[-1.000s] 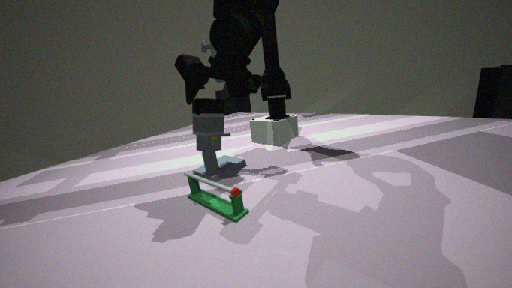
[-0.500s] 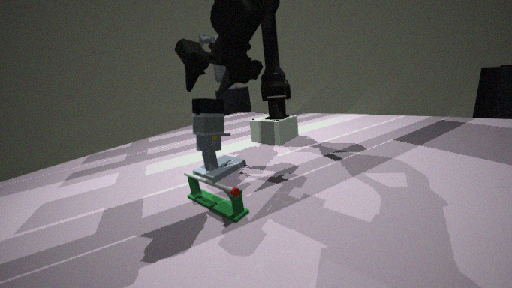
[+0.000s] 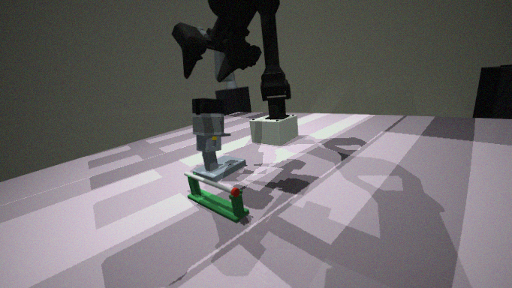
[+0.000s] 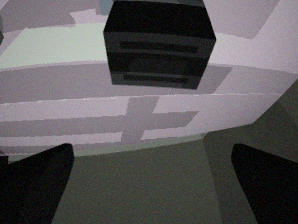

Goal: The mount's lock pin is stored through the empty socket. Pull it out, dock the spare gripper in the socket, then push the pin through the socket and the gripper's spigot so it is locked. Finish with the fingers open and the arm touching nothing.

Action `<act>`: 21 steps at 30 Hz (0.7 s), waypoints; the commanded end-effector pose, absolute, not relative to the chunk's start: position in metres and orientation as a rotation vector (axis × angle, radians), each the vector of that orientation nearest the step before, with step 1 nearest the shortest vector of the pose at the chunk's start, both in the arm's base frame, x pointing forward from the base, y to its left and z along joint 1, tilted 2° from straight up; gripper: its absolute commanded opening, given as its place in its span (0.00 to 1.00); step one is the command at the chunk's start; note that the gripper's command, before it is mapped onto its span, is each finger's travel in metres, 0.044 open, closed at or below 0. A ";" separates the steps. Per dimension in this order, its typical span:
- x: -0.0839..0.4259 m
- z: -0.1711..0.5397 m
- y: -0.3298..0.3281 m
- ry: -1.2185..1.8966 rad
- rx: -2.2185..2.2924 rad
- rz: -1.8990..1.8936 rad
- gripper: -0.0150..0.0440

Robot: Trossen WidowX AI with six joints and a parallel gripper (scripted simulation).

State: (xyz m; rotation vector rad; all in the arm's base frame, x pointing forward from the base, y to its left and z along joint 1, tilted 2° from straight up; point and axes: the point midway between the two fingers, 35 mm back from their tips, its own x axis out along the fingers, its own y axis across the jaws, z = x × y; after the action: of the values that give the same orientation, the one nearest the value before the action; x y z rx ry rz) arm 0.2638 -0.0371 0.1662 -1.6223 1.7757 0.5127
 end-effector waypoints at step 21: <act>0.259 0.186 0.036 1.568 -1.669 0.539 0.69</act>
State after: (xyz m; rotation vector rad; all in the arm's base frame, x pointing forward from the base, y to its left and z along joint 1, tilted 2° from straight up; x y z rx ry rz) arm 0.2645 -0.0036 0.1839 -1.6456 1.6811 0.5134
